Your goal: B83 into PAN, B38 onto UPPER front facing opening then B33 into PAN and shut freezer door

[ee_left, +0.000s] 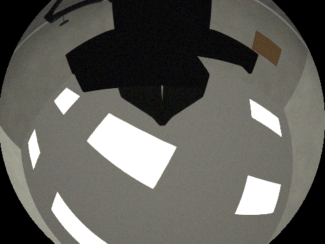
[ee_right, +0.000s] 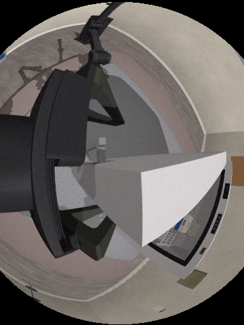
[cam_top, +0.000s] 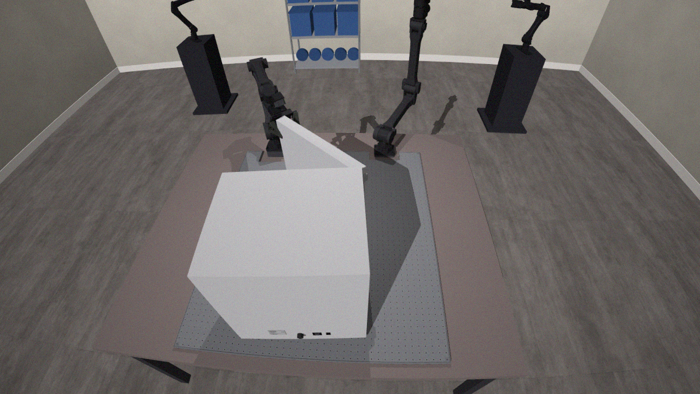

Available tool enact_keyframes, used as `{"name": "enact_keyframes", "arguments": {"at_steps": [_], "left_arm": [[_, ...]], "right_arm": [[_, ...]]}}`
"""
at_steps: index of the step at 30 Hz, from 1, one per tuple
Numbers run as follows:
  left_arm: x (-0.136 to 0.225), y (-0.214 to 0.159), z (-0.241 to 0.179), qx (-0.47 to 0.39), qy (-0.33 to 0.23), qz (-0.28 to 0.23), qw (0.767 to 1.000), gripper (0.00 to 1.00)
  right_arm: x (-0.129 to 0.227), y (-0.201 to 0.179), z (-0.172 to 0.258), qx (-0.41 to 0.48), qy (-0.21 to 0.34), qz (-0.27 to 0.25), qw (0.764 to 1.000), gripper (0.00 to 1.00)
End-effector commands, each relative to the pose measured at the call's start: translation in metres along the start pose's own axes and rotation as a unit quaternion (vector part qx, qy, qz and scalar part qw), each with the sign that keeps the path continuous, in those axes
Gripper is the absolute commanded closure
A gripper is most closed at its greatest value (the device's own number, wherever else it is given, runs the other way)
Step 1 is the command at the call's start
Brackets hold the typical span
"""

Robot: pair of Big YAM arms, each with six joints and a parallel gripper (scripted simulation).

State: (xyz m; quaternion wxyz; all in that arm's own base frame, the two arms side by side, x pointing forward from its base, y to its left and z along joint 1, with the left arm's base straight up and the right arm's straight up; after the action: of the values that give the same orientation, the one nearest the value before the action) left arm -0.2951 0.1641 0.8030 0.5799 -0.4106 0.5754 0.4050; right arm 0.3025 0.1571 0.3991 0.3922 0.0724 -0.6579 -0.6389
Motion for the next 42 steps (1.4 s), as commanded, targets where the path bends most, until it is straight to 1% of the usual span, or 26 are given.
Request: {"name": "enact_keyframes", "arguments": {"at_steps": [1, 9, 13, 14, 24, 28, 30, 31, 42], "left_arm": [[-0.001, -0.010, -0.001, 0.006, -0.002, 0.018, 1.000, 1.00], [-0.001, -0.010, -0.001, 0.006, -0.002, 0.018, 1.000, 1.00], [-0.001, -0.010, -0.001, 0.006, -0.002, 0.018, 1.000, 1.00], [-0.001, -0.010, -0.001, 0.006, -0.002, 0.018, 1.000, 1.00], [-0.001, -0.010, -0.001, 0.006, -0.002, 0.018, 1.000, 1.00], [-0.001, -0.010, -0.001, 0.006, -0.002, 0.018, 1.000, 1.00], [-0.001, -0.010, -0.001, 0.006, -0.002, 0.018, 1.000, 1.00], [-0.001, -0.010, -0.001, 0.006, -0.002, 0.018, 1.000, 1.00], [-0.001, -0.010, -0.001, 0.006, -0.002, 0.018, 1.000, 1.00]], "right_arm": [[0.004, 0.001, 0.016, -0.007, 0.009, -0.016, 1.000, 0.00], [0.004, -0.004, 0.039, -0.018, -0.010, -0.019, 1.000, 0.00], [0.002, -0.006, 0.045, -0.022, -0.016, -0.016, 0.999, 0.00], [-0.001, -0.008, 0.049, -0.027, -0.025, -0.015, 0.999, 0.00], [-0.007, -0.013, 0.078, -0.037, -0.045, -0.013, 0.998, 0.00], [0.000, 0.008, 0.094, -0.046, -0.052, -0.036, 0.997, 0.00], [0.000, 0.008, 0.094, -0.046, -0.052, -0.036, 0.997, 0.00], [0.004, 0.018, 0.100, -0.052, -0.059, -0.045, 0.996, 0.00], [-0.002, 0.012, 0.133, -0.064, -0.082, -0.037, 0.994, 0.00]]}}
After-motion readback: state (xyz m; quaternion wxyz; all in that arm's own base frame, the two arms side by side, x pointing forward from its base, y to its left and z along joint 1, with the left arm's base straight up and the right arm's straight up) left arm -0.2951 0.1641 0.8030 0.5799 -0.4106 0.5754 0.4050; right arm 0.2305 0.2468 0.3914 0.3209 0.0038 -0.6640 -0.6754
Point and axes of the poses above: on each arm, the point where the finger pads meet when closed, its own x axis back along the fingers, its own z axis across the jaws, y = z × x, the point moved 8 cm from there along x, back along the fingers, and after that the axes turned 9 degrees about -x, right-handed, at the moved point
